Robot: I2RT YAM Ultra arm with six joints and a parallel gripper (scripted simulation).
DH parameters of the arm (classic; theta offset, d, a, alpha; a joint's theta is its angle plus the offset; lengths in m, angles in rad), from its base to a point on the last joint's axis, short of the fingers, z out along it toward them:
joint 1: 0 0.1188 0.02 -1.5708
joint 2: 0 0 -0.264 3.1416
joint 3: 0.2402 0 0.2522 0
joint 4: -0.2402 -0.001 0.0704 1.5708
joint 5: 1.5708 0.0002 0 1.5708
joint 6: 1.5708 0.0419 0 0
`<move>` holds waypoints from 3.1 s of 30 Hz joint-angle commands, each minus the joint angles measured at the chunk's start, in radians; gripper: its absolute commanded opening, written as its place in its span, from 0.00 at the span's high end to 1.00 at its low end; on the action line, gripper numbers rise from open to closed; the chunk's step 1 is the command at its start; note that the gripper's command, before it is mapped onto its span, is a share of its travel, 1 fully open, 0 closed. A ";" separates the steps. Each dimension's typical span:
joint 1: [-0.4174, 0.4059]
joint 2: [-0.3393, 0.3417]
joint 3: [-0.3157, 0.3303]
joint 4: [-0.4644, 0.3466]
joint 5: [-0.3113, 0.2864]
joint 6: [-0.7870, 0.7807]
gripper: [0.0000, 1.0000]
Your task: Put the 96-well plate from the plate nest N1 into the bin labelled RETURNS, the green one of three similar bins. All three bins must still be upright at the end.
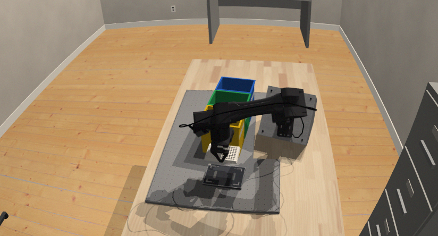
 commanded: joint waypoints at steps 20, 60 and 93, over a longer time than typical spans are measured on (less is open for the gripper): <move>-0.155 0.037 0.151 -0.257 -0.052 -0.209 1.00; -0.270 0.073 0.261 -0.455 -0.070 -0.390 1.00; -0.270 0.073 0.261 -0.455 -0.070 -0.390 1.00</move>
